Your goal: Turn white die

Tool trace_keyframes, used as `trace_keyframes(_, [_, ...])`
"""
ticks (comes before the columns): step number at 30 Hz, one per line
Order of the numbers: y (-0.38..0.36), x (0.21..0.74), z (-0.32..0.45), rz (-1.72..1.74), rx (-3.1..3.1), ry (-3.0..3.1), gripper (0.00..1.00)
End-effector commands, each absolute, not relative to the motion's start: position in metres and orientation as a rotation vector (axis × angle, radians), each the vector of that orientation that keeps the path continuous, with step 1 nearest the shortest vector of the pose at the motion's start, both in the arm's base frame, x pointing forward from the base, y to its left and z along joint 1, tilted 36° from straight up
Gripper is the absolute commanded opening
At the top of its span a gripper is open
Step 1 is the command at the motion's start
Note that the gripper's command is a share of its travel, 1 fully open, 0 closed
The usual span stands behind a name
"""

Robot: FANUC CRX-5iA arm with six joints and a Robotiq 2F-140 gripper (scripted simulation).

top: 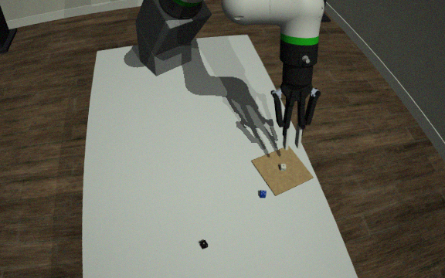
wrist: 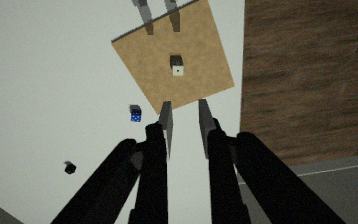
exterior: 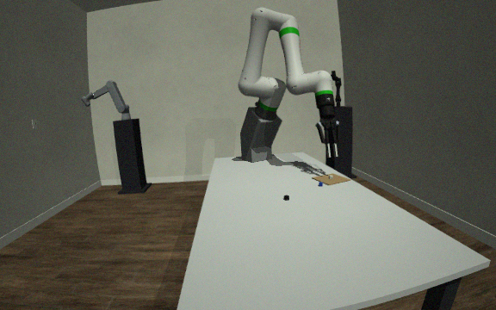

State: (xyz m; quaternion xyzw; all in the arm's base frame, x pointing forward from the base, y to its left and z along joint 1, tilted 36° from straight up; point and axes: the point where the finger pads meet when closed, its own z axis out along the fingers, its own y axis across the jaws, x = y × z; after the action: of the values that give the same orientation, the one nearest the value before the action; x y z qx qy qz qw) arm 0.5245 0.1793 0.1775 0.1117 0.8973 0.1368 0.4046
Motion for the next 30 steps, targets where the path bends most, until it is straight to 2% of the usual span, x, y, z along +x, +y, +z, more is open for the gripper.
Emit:
trace_keyframes(1, [0.171,0.527,0.187,0.344,0.274,2.440,0.27])
trace_keyframes(14, [0.167,0.526,0.200,0.367,0.262,2.547,0.27])
trace_keyframes(15, [0.167,0.526,0.200,0.367,0.262,2.547,1.00])
trace_keyframes(30, [0.167,0.526,0.201,0.367,0.261,2.547,1.00])
